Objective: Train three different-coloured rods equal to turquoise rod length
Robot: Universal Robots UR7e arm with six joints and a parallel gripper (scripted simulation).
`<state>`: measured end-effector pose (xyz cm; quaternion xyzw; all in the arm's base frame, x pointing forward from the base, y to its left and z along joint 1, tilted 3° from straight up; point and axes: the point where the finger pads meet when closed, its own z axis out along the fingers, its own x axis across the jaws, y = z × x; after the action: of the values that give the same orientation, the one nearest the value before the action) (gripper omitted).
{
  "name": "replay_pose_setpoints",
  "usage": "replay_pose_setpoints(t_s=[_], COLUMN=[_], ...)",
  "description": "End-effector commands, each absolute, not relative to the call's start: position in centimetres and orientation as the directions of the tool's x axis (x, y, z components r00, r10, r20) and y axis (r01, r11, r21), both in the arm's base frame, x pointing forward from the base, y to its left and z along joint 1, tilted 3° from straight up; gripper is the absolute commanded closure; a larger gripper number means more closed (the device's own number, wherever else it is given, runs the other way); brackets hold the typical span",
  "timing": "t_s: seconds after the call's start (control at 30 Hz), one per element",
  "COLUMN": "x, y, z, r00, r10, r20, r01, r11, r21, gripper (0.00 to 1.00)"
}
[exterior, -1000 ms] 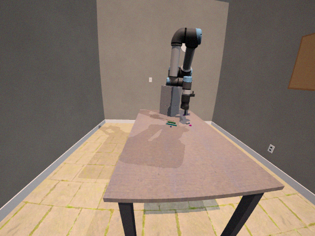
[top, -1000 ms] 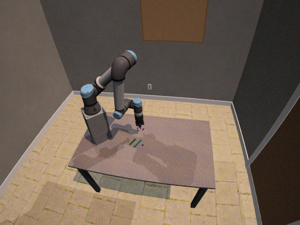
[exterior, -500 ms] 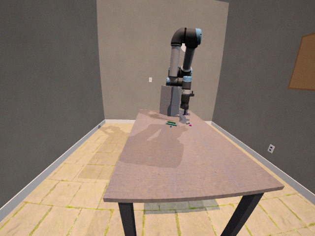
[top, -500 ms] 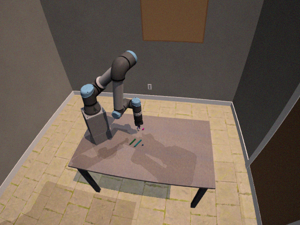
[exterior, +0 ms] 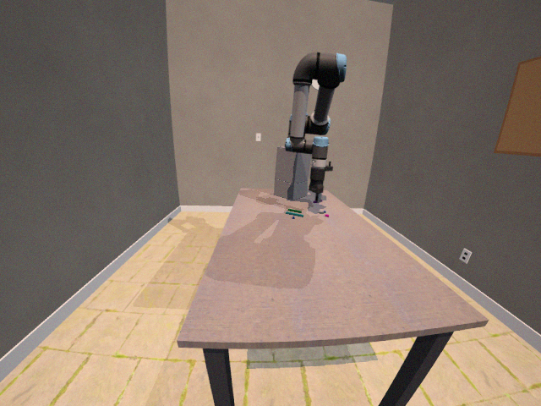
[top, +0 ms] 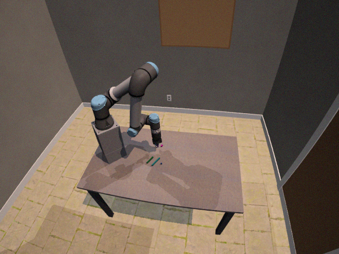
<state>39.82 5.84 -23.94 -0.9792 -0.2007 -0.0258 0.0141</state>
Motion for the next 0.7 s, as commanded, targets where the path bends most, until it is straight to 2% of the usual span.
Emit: replay_pose_setpoints(t_s=[0.0, 0.23, 0.67], x=[39.9, 40.0, 40.0], y=[5.9, 6.0, 6.0], z=[-26.1, -28.9, -30.1], r00=[0.918, 0.918, 0.918], r10=[0.392, 0.392, 0.392], r20=[0.056, 0.056, 0.056], r01=[0.394, 0.394, 0.394], r11=[-0.919, -0.919, -0.919], r21=[-0.017, -0.017, -0.017], gripper=[0.76, 0.76, 0.76])
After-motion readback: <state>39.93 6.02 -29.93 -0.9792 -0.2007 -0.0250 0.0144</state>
